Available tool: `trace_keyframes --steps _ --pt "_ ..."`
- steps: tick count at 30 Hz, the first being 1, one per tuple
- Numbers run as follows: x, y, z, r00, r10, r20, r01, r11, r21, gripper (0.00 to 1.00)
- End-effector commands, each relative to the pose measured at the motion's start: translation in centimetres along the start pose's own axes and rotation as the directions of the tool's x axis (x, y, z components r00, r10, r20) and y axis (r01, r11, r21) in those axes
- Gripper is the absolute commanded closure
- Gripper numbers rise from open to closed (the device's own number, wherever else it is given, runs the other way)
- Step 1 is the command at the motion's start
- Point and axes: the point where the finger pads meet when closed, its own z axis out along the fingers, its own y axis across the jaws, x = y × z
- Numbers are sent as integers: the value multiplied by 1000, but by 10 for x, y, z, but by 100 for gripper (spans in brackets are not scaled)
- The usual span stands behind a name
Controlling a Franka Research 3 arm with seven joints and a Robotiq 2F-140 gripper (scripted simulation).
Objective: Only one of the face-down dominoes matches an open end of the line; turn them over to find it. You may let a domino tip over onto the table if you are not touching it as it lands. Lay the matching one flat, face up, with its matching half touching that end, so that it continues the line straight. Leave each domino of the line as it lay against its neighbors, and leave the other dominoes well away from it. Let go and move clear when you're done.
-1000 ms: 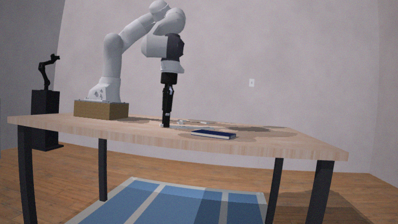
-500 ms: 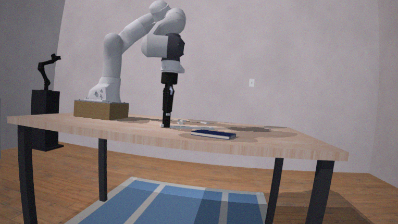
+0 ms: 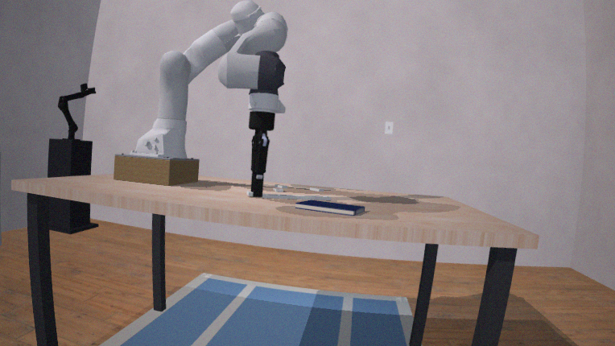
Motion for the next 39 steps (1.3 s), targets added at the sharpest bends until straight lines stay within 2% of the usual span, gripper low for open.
trace_keyframes --steps 1,8,9,28,39 --pt "-2 2 2 1000 11 3 -10 1000 -5 78" --pt "-2 2 2 1000 11 3 -10 1000 -5 78" --pt "-2 2 2 1000 11 3 -10 1000 -5 67" --pt "-1 2 1 1000 11 3 -10 1000 -5 67" --pt "14 3 -20 1000 11 3 -10 1000 -5 67"
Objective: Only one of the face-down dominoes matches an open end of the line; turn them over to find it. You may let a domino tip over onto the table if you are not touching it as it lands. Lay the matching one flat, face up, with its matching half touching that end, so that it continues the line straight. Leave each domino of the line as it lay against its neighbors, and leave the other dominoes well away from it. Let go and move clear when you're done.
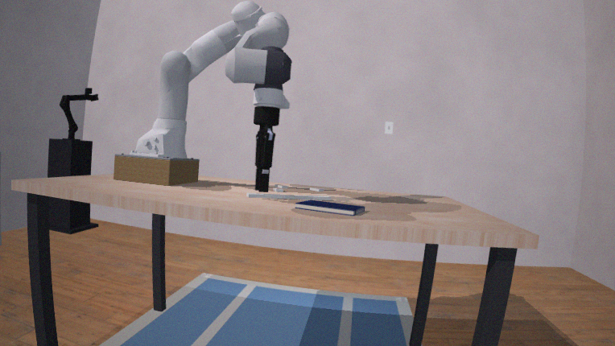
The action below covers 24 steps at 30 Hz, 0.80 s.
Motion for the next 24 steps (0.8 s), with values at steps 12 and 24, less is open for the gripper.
trace_keyframes --steps 12,24 --pt "12 -3 -19 1000 27 4 -27 1000 12 67" --pt "12 -3 -19 1000 27 4 -27 1000 12 67"
